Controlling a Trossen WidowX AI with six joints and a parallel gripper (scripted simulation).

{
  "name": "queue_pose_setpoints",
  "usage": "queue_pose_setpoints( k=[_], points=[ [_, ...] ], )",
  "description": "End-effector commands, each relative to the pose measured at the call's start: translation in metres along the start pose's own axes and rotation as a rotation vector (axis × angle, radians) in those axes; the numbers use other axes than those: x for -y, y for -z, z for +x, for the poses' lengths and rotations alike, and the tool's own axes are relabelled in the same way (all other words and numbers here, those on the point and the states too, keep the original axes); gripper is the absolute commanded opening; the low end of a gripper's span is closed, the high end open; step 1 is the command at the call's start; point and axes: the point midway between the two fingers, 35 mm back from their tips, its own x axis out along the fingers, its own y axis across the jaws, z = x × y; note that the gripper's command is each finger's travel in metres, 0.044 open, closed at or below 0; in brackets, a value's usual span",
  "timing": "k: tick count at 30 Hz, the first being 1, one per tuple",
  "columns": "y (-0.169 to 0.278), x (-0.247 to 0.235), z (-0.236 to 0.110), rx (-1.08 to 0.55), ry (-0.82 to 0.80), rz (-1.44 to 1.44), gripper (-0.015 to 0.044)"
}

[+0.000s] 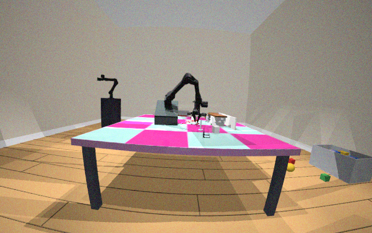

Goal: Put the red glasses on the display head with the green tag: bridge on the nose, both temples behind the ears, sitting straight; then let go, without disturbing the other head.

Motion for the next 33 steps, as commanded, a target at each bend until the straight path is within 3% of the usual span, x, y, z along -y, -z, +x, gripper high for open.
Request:
queue_pose_setpoints(
  k=[1, 16, 23, 28, 31, 33],
  points=[
    [0.000, 0.002, -0.001, 0.001, 0.002, 0.001, 0.0107],
    [0.000, 0.013, -0.009, 0.004, 0.005, -0.005, 0.0107],
    [0.001, 0.001, -0.055, 0.002, 0.005, -0.004, 0.0107],
    [0.001, 0.001, -0.057, 0.002, 0.005, -0.004, 0.0107],
    [0.002, 0.001, -0.052, 0.000, -0.004, -0.008, 0.0186],
    [0.002, 0.001, -0.052, 0.000, -0.004, -0.008, 0.0200]
  ],
)
